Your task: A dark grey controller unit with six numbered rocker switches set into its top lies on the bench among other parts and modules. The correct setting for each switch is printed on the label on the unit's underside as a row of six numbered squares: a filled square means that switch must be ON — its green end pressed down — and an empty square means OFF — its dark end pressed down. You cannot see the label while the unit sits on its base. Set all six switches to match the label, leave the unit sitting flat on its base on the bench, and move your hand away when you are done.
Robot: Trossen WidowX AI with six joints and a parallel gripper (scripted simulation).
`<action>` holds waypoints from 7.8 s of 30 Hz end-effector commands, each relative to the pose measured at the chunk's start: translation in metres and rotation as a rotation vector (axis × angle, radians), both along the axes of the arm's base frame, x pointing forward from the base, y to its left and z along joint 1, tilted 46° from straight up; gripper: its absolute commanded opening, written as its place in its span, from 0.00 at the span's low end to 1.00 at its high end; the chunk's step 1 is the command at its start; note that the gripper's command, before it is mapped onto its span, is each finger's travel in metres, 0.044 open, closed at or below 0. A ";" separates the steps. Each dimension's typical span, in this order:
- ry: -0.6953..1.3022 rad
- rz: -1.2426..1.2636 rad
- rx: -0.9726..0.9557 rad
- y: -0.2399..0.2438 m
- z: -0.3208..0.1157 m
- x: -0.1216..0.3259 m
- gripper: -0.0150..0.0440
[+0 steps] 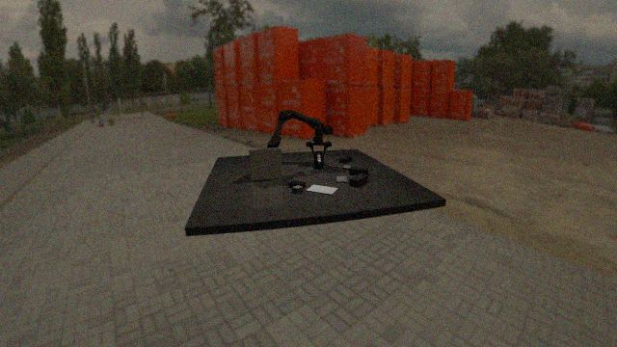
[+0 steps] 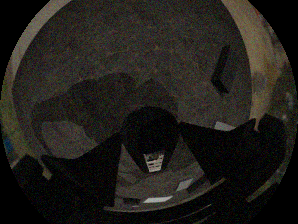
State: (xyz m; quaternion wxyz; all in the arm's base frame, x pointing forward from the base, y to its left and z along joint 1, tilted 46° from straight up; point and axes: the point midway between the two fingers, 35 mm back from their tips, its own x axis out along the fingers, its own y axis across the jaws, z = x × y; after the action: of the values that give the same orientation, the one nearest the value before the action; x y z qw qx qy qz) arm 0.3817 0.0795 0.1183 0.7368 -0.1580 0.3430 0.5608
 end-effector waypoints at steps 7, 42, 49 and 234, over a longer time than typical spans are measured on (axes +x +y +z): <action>0.001 -0.006 -0.006 -0.011 0.000 -0.002 0.82; 0.002 -0.006 -0.008 -0.038 -0.001 -0.012 0.82; 0.002 -0.006 -0.009 -0.043 -0.002 -0.014 0.82; 0.006 -0.007 -0.017 -0.161 -0.110 -0.073 0.83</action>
State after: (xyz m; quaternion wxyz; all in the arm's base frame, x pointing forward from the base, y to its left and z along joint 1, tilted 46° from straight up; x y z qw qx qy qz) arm 0.3121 -0.0852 0.0142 0.7418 -0.1655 0.3476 0.5491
